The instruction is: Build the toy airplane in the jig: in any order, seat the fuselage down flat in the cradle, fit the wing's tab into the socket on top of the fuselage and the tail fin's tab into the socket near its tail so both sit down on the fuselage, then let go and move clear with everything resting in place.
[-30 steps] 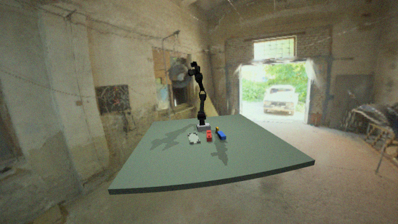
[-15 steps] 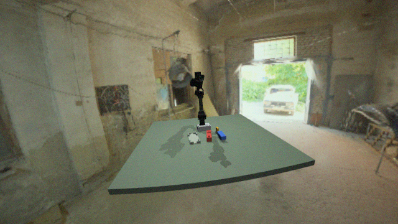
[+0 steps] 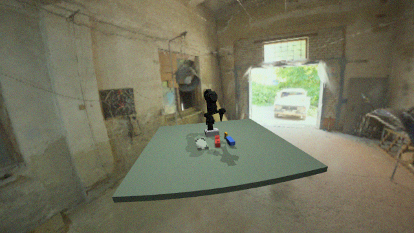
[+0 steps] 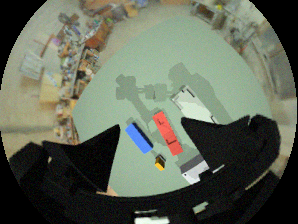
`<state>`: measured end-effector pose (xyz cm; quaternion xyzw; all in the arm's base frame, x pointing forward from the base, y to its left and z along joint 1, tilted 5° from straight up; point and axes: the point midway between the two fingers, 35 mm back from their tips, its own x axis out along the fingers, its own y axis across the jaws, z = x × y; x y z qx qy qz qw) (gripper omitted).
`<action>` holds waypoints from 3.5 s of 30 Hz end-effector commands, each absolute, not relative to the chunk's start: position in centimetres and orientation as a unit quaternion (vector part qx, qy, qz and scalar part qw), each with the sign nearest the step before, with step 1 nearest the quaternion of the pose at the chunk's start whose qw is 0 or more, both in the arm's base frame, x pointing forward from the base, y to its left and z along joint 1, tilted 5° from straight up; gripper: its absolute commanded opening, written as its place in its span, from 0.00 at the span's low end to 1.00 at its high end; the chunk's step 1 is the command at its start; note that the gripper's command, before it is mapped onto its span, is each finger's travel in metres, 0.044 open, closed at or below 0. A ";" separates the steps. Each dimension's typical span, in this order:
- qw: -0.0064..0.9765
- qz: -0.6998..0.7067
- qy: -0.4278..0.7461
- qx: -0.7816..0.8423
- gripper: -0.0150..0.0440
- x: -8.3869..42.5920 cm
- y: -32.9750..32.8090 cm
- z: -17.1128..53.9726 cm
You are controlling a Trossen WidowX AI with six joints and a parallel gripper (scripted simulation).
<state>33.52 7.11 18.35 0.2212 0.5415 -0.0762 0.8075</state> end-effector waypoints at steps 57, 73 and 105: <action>0.689 0.006 0.725 -0.012 1.00 26.7 7.7 -0.9; 0.689 0.006 0.725 -0.012 0.64 26.6 7.6 -1.9; 0.689 0.006 0.724 -0.011 0.25 27.7 7.9 4.5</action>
